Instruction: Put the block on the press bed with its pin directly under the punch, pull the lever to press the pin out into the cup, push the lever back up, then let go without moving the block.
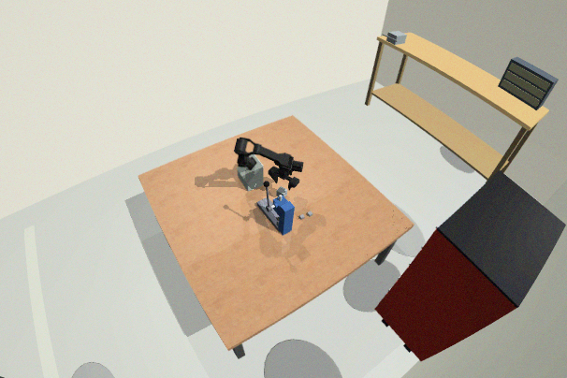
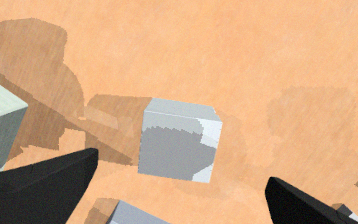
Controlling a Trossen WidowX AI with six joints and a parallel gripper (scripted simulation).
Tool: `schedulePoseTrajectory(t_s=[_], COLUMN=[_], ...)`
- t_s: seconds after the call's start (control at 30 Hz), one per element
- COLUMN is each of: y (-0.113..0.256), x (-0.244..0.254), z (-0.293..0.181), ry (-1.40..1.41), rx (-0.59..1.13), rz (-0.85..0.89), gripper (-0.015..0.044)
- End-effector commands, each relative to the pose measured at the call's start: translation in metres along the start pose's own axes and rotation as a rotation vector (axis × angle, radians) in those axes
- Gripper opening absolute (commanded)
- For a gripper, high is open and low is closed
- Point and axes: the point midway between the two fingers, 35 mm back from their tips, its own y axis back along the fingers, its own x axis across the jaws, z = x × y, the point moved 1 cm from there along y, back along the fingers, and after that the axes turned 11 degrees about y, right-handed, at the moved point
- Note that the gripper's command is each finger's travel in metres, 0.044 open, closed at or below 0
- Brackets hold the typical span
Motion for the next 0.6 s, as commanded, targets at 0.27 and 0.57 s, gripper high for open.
schedulePoseTrajectory(t_s=[0.27, 0.57], y=[-0.021, -0.035], x=[0.000, 0.001], z=[-0.001, -0.001], ry=[0.011, 0.015], rx=[0.004, 0.005], rz=[0.006, 0.006], gripper=[0.0440, 0.0440])
